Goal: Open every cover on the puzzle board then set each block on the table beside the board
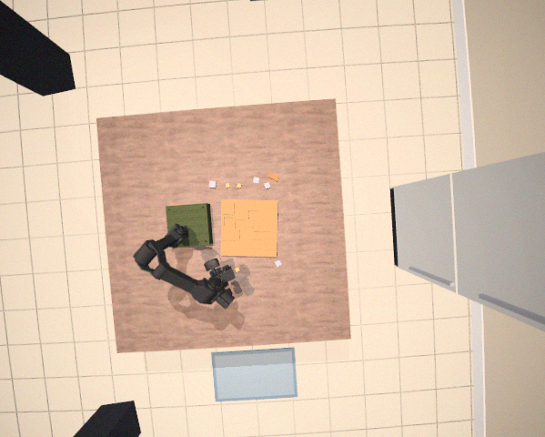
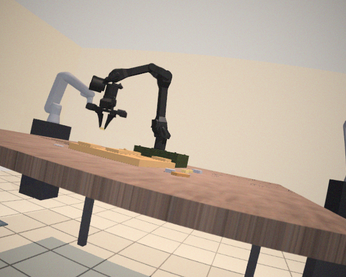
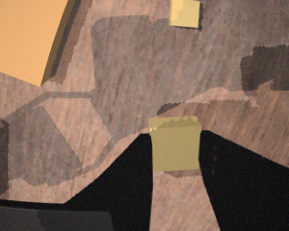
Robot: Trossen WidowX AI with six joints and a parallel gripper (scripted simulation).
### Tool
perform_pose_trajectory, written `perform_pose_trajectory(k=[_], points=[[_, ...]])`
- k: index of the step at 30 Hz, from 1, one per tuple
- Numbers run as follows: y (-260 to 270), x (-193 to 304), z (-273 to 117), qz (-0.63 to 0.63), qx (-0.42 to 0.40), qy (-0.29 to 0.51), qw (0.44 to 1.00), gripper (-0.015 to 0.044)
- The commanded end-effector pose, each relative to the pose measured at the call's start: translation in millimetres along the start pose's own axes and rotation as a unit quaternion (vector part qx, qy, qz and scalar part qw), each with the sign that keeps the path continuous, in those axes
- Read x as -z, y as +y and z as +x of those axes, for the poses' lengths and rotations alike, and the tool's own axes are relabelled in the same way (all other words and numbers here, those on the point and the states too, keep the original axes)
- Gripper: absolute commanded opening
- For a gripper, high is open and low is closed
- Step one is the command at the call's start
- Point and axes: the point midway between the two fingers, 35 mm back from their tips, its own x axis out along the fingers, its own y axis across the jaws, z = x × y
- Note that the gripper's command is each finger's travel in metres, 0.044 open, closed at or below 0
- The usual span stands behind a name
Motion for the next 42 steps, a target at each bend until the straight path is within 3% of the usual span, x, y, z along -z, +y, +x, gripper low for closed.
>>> perform_pose_trajectory(k=[1,42], points=[[2,0,10,-0.003,-0.008,0.0,1.0,0.008],[2,0,77,-0.003,-0.008,0.0,1.0,0.008]])
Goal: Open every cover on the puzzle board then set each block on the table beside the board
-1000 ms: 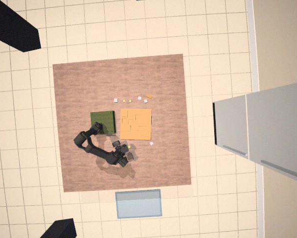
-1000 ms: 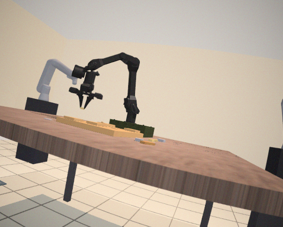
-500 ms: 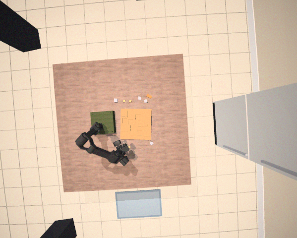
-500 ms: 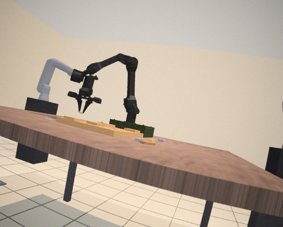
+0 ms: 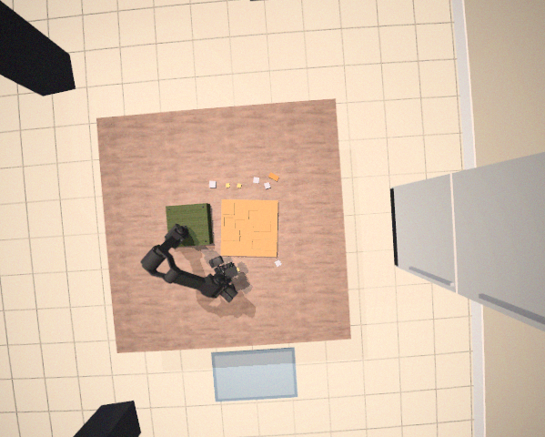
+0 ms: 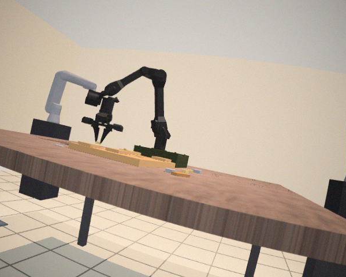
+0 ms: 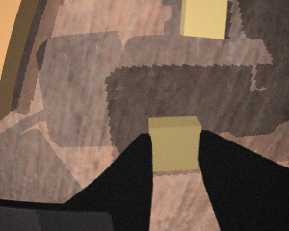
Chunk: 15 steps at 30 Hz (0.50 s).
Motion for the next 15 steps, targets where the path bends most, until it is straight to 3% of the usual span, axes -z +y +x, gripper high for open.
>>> perform_pose_trajectory(k=[1,15], points=[[5,1,12,-0.003,-0.011,0.002,1.0,0.008],[9,3,32,-0.003,-0.011,0.002,1.0,0.008]])
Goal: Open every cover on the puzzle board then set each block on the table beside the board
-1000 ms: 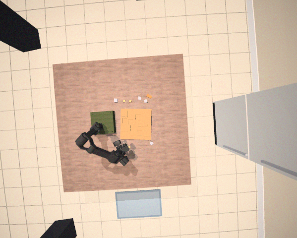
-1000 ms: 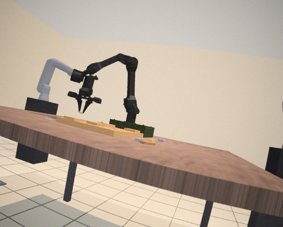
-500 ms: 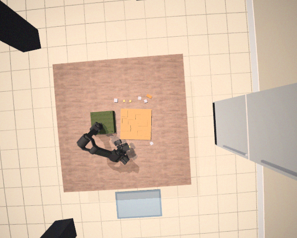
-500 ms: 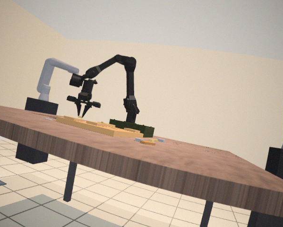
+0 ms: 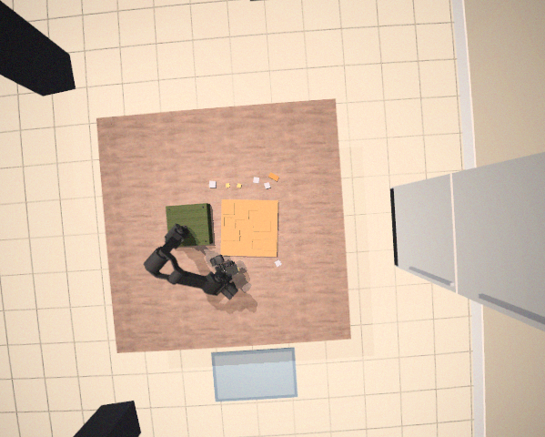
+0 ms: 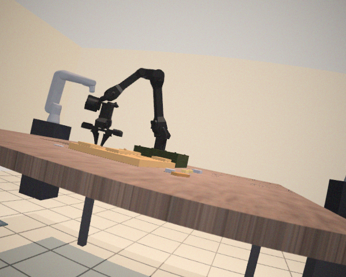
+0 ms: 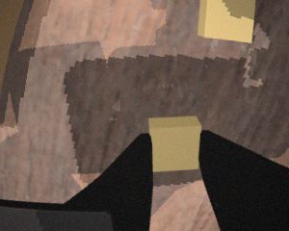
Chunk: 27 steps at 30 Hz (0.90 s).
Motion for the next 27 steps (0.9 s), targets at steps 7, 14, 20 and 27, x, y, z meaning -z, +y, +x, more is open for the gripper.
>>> perform_pose_trajectory(k=[7,14,20,27], points=[[5.1,1.2,9.0,-0.003,-0.011,0.001,1.0,0.008],[3.0,1.3,6.0,0.0,-0.005,0.002,1.0,0.0133],[3.0,1.3,6.0,0.0,-0.005,0.002,1.0,0.029],[2.4,1.0,1.4,0.0,-0.005,0.002,1.0,0.044]])
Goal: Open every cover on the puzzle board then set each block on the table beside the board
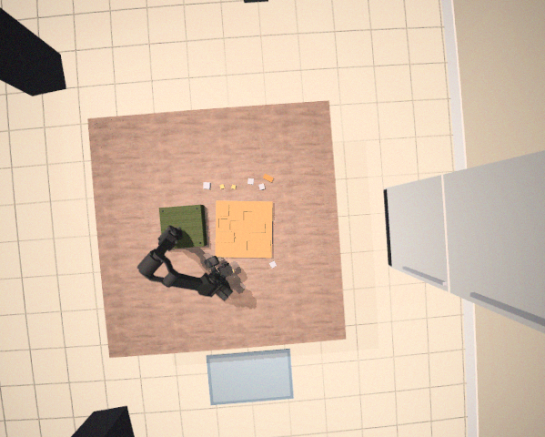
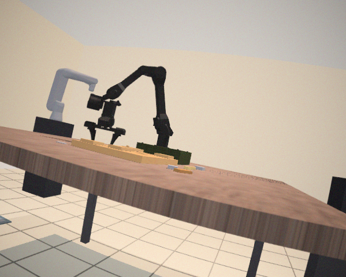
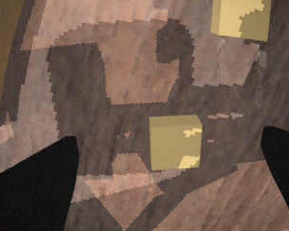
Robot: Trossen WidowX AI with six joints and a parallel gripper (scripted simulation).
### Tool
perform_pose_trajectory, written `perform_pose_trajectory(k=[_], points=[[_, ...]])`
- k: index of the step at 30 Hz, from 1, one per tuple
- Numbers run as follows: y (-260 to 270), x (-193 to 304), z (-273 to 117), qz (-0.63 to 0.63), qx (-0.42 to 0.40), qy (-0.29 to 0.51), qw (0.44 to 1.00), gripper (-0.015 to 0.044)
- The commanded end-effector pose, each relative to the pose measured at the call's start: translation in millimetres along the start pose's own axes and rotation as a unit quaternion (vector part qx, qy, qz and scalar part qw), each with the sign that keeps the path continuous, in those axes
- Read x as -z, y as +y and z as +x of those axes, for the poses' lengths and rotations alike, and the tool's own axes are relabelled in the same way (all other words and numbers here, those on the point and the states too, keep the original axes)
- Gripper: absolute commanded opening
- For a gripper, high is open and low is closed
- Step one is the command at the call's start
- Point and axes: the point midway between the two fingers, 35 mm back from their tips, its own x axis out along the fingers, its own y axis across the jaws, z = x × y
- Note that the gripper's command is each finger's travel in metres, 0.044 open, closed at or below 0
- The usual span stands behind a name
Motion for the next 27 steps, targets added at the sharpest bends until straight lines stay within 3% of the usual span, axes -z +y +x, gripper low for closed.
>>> perform_pose_trajectory(k=[1,27], points=[[-1,-1,-7,0.0,0.001,-0.001,1.0,0.044],[6,-6,-76,-0.032,-0.004,0.004,0.999,0.044]])
